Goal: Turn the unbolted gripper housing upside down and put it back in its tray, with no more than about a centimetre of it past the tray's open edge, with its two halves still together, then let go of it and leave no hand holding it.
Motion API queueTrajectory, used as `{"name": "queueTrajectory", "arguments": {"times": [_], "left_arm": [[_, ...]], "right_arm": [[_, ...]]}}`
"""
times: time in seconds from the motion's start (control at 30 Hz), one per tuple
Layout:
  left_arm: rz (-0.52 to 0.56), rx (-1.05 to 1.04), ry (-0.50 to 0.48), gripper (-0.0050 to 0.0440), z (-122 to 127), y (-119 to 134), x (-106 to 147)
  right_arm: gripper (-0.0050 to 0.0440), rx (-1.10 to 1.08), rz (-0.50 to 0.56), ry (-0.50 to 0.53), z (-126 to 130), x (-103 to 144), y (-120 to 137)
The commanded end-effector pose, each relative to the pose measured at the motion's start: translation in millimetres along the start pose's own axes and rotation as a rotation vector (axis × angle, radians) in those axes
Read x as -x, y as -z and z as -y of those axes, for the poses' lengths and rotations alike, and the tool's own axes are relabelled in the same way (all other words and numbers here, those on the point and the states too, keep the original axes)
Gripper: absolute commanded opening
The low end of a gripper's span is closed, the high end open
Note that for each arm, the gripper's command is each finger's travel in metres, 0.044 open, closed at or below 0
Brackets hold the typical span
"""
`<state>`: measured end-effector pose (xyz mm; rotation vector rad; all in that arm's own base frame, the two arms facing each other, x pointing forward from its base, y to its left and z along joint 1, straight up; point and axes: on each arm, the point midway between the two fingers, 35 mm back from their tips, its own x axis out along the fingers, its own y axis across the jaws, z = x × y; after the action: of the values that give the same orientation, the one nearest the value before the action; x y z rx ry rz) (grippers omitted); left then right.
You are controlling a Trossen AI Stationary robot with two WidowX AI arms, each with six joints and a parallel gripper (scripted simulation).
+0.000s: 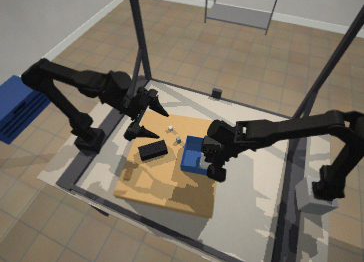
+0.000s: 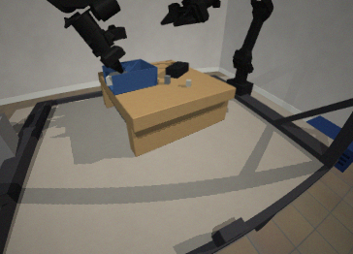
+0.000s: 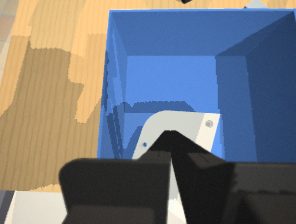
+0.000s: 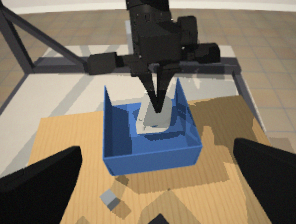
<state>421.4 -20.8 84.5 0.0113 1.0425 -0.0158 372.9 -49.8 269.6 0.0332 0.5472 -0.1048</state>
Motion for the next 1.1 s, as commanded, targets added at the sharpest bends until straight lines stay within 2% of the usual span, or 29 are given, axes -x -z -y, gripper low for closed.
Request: {"name": "queueTrajectory", "arguments": {"times": [0.0, 1.07], "left_arm": [[0.022, 0.001, 0.003, 0.0000, 0.6, -3.5, 7.2], [0.021, 0.001, 0.003, 0.0000, 1.6, 6.5, 9.5]], "right_arm": [[0.0436, 0.003, 0.026, 0.004, 0.6, 6.6, -8.4], [0.0436, 0.003, 0.026, 0.004, 0.6, 6.6, -8.4]]}}
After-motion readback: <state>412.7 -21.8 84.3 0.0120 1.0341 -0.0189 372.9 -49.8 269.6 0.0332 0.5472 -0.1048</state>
